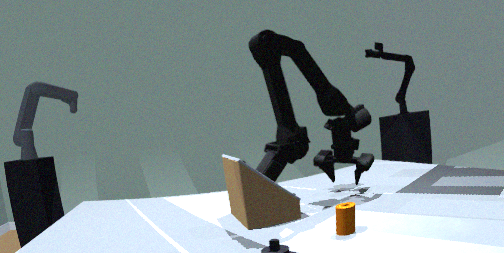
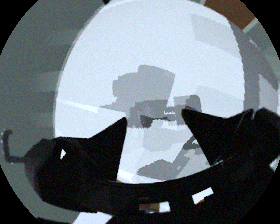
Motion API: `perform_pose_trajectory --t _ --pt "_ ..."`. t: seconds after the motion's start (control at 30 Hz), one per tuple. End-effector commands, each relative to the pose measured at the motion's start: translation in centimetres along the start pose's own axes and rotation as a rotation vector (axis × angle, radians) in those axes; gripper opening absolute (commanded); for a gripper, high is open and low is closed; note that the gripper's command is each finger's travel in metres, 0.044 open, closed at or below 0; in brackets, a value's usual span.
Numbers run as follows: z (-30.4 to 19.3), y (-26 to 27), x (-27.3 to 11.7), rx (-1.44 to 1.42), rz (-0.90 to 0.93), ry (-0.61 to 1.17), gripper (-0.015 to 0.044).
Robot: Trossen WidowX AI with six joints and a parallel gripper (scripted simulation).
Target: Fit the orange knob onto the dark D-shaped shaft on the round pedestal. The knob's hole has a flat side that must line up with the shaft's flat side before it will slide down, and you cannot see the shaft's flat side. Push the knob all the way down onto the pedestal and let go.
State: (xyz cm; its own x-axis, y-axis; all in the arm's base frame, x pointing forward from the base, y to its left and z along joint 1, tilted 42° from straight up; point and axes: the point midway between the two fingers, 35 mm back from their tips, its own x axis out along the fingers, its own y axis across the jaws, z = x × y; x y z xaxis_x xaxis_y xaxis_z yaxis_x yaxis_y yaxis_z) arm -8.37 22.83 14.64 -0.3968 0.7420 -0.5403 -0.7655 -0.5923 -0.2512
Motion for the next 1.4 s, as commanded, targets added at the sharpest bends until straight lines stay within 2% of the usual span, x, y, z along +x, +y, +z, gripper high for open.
perform_pose_trajectory --t 0.0,0.03,0.23,0.5,0.9,1.37 --pt "0.0 0.0 0.0 0.015 0.0 0.003 0.0426" --pt "0.1 0.1 -0.1 0.061 0.0 0.011 0.044" --pt "0.8 0.7 -0.8 0.585 -0.038 0.099 0.044" --pt "1.7 1.4 -2.5 1.269 -0.176 0.164 0.044" --pt "2.6 1.7 -4.3 1.737 -0.331 0.136 0.044" --pt "3.5 1.6 -6.1 2.249 -0.473 0.004 0.044"
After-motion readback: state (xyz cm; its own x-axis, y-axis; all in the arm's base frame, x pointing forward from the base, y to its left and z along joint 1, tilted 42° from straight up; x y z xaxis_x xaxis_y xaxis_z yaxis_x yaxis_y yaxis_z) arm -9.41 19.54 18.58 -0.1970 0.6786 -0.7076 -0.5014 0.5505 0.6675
